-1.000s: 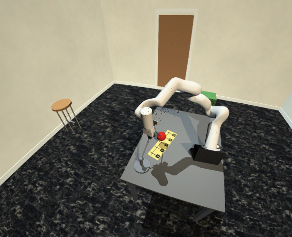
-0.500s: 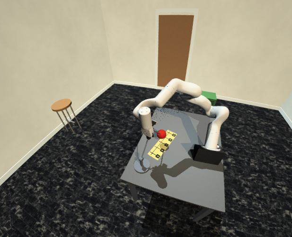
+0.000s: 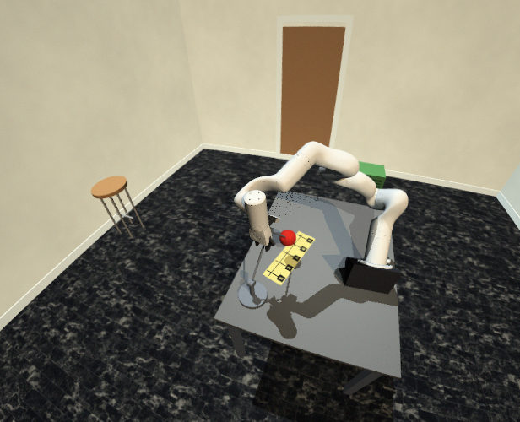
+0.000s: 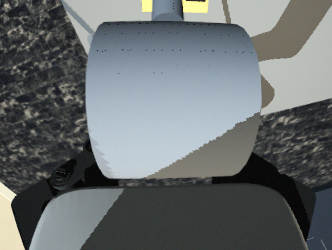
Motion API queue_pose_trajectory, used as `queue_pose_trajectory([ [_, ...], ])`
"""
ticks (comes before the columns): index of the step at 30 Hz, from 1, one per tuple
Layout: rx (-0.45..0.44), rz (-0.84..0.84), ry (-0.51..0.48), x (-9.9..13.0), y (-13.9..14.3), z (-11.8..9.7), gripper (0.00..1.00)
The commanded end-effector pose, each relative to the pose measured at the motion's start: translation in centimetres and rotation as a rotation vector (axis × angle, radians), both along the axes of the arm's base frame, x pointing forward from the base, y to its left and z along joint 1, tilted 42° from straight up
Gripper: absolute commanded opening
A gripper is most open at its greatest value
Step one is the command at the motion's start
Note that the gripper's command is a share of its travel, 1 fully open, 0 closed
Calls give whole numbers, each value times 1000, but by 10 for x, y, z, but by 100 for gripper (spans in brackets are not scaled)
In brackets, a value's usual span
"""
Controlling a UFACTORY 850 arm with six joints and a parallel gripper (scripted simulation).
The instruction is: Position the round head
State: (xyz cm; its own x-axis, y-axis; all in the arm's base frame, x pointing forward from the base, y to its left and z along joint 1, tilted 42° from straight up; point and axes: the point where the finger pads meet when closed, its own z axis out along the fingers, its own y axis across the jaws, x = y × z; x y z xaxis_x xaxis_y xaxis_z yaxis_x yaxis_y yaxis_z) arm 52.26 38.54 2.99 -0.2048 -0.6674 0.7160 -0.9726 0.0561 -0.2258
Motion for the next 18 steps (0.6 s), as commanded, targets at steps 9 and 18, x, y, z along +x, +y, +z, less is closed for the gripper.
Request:
queue_pose_trajectory([
  [9, 0, 0, -2, 0, -2, 2, 100],
  [18, 0, 0, -1, -4, 16, 23, 100],
])
